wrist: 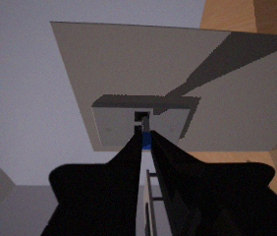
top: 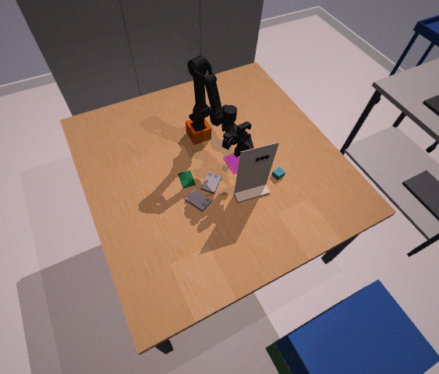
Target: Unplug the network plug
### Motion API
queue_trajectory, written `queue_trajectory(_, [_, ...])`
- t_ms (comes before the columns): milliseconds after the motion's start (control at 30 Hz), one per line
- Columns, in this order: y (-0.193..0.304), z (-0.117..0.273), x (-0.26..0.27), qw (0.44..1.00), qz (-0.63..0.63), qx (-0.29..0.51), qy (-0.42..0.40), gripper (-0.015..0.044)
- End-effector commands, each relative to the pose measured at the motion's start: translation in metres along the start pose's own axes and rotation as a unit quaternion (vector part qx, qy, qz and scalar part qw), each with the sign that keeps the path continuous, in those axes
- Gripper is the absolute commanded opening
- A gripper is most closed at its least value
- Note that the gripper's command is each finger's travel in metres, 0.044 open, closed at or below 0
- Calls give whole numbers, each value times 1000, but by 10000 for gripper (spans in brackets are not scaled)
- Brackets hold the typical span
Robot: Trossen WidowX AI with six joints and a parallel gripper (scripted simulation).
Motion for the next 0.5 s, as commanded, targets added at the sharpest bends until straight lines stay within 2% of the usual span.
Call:
queue_trajectory(0, [1, 4, 0, 1000, -1, 0, 1, 0])
queue_trajectory(467, [4, 11, 0, 1000, -1, 0, 2, 0])
Point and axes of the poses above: the point midway between the two fingers, 35 mm back from their tips, its own z axis back along the fingers, its own x axis across the jaws, y = z × x, the point moved 5 cm from there along z, back along the fingers, and after that the axes turned 13 degrees about z, right-handed, at the moved point
